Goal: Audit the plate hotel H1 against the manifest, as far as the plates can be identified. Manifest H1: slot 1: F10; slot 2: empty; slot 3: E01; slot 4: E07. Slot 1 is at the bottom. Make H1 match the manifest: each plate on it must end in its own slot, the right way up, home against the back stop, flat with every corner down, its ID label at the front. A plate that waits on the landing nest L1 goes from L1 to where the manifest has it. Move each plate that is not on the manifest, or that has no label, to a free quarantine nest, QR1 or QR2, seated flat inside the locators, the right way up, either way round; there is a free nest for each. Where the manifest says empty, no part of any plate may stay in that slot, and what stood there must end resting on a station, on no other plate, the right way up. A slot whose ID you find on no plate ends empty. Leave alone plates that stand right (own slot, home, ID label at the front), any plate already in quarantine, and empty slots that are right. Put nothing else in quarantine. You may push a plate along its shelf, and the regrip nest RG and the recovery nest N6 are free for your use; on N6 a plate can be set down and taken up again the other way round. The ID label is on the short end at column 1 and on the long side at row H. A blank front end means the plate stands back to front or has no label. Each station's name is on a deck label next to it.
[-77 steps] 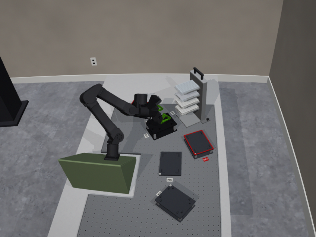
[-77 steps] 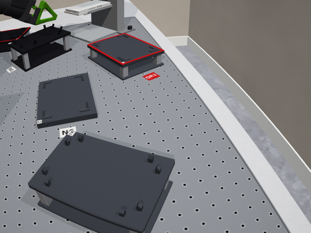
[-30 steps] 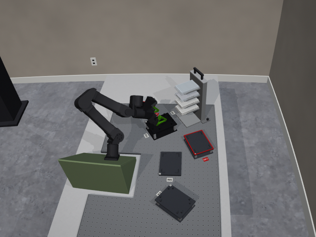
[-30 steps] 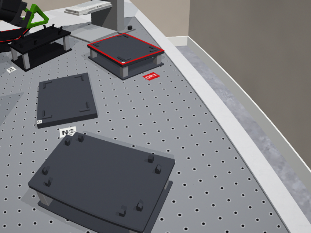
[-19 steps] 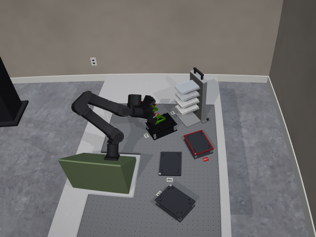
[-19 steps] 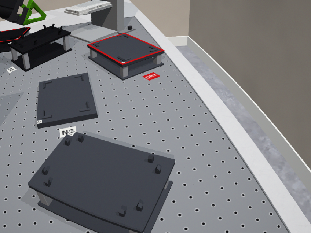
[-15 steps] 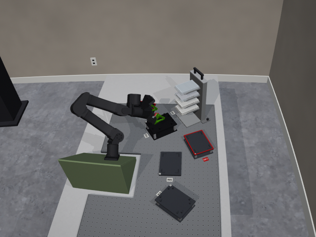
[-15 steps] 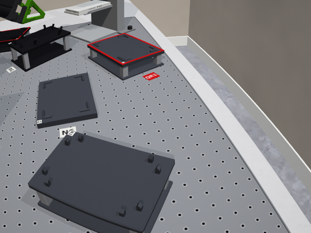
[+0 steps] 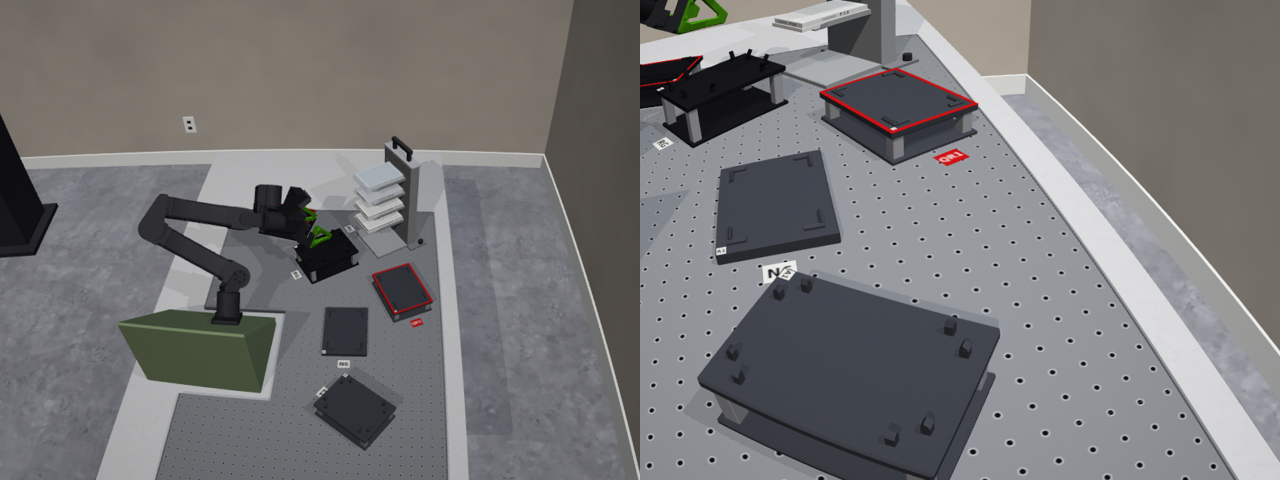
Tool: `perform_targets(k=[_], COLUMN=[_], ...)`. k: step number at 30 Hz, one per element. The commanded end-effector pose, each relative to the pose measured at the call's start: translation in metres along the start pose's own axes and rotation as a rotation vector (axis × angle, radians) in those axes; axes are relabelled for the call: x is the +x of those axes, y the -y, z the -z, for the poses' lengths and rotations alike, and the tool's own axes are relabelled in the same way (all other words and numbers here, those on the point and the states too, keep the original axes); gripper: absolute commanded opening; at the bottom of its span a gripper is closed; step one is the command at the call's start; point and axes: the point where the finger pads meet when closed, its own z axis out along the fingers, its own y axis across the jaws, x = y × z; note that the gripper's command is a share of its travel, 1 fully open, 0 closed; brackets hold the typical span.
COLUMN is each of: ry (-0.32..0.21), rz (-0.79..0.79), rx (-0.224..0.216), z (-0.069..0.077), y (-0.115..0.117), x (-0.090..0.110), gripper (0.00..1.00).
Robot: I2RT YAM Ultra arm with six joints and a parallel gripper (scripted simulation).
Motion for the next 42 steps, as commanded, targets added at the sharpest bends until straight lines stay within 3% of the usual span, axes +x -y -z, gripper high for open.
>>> perform_targets(k=[1, 31, 42], ry=[0.001, -0.004, -0.003], rz=[0.004, 0.005, 0.005], rx=[-0.019, -0.016, -0.016], z=[0.007, 0.049, 0.041], y=[-0.007, -0.005, -0.005], x=[-0.012, -0.086, -0.072], gripper=[1.00, 1.00, 1.00])
